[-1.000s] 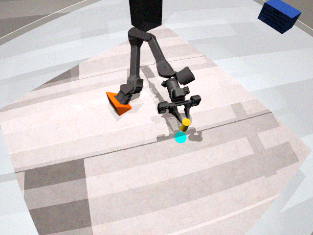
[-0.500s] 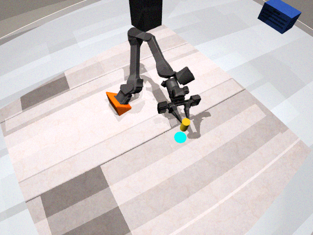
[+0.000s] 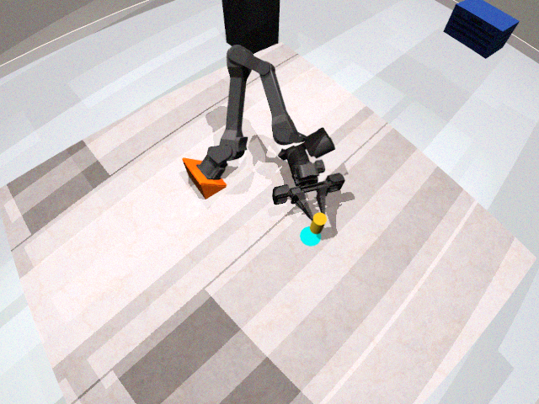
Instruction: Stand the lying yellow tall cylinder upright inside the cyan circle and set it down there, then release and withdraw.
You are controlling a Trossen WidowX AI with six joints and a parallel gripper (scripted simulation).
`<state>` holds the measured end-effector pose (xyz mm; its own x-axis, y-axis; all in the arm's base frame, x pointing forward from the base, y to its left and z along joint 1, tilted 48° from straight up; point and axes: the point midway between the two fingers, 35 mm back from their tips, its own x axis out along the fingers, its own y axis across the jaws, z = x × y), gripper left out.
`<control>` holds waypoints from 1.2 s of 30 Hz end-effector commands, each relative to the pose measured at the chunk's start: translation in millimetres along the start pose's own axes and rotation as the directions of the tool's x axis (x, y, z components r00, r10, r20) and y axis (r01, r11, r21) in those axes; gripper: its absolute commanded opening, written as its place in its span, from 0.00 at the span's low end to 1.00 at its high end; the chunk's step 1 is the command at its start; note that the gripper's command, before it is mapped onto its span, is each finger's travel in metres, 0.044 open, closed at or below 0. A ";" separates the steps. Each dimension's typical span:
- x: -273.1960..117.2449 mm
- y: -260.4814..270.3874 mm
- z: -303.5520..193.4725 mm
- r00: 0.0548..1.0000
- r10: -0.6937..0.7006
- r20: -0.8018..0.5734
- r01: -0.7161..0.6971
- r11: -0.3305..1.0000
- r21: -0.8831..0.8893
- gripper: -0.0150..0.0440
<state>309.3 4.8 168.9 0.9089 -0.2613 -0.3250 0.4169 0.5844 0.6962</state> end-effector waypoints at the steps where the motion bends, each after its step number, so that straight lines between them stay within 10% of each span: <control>1: 1.2 -1.5 -13.7 1.000 -0.003 0.003 0.003 1.000 0.002 0.43; 30: -1.9 -3.7 -68.2 1.000 0.003 -0.002 -0.003 1.000 -0.002 0.43; 36: -1.9 -3.7 -68.2 1.000 0.003 -0.002 -0.003 1.000 -0.002 0.70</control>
<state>305.6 55.9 123.2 0.9102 -0.2556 -0.3259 0.4139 0.5896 0.6936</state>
